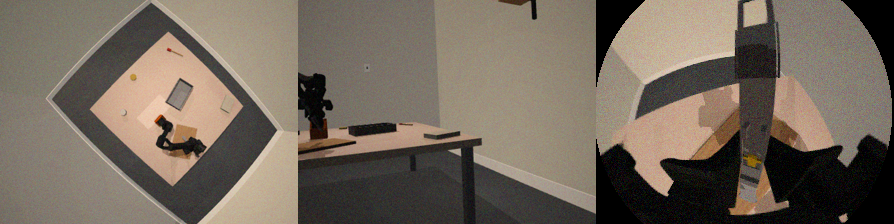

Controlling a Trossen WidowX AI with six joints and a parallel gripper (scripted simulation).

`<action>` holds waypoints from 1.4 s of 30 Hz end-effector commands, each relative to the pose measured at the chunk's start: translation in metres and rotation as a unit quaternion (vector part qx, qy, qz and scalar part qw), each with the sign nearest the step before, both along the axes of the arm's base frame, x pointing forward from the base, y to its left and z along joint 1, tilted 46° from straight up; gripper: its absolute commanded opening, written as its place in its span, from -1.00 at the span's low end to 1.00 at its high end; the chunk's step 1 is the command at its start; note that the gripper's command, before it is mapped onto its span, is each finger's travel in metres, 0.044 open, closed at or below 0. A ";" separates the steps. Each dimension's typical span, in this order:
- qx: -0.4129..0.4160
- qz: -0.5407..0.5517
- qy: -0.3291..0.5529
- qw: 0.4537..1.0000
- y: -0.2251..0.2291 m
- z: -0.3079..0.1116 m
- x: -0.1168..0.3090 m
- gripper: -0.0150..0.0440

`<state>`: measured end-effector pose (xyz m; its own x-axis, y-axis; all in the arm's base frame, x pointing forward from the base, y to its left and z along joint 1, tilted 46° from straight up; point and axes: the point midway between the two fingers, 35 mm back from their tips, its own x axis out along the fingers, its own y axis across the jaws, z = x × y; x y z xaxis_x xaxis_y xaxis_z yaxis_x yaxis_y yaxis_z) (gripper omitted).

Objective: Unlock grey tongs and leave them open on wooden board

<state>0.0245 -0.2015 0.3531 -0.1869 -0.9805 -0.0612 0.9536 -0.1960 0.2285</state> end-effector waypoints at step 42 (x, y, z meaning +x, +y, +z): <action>-0.062 -0.053 -0.069 0.994 0.023 -0.023 -0.006 -1.00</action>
<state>0.0190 -0.1785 0.3293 -0.2826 -0.9588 0.0270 0.8881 -0.2509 0.3851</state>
